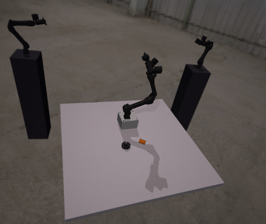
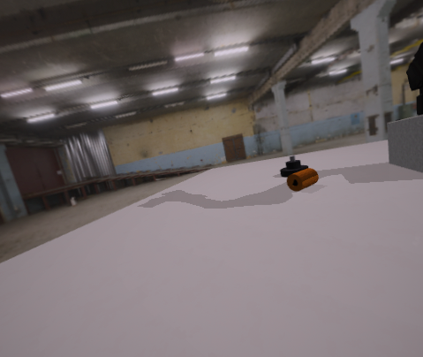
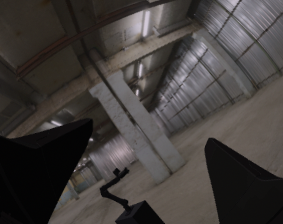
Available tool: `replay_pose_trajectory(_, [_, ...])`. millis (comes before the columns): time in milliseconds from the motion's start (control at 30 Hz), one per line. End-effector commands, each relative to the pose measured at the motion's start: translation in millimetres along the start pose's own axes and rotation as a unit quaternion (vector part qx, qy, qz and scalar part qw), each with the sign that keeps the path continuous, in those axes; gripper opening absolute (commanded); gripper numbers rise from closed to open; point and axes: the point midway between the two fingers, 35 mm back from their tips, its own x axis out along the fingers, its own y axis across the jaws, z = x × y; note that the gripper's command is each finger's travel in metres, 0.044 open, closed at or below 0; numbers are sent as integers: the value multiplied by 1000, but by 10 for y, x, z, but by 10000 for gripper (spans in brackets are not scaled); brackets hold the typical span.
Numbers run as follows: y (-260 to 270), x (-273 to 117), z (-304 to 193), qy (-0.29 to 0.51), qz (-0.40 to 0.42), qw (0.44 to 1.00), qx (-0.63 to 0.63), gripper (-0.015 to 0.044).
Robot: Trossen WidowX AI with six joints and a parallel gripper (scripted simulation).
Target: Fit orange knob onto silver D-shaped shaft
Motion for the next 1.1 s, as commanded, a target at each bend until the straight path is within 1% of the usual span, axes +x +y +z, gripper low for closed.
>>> replay_pose_trajectory(0, [12,4,-4,0,4,1000,4,426])
replay_pose_trajectory(33, [48,17,-15,1,18,1000,15,440])
replay_pose_trajectory(67, [136,50,-76,8,41,999,25,440])
replay_pose_trajectory(133, [577,180,-570,62,106,992,-17,440])
replay_pose_trajectory(267, [883,190,-920,98,154,982,-45,440])
replay_pose_trajectory(400, [1336,80,-1442,149,233,957,-85,440])
replay_pose_trajectory(500, [1689,-123,-1851,186,300,929,-114,440])
replay_pose_trajectory(633, [2097,-531,-2334,227,391,880,-146,440])
replay_pose_trajectory(767, [2423,-1075,-2725,258,486,816,-178,440])
replay_pose_trajectory(967, [2699,-2044,-3172,292,608,708,-211,440])
replay_pose_trajectory(1067, [2722,-2622,-3259,312,675,639,-200,440])
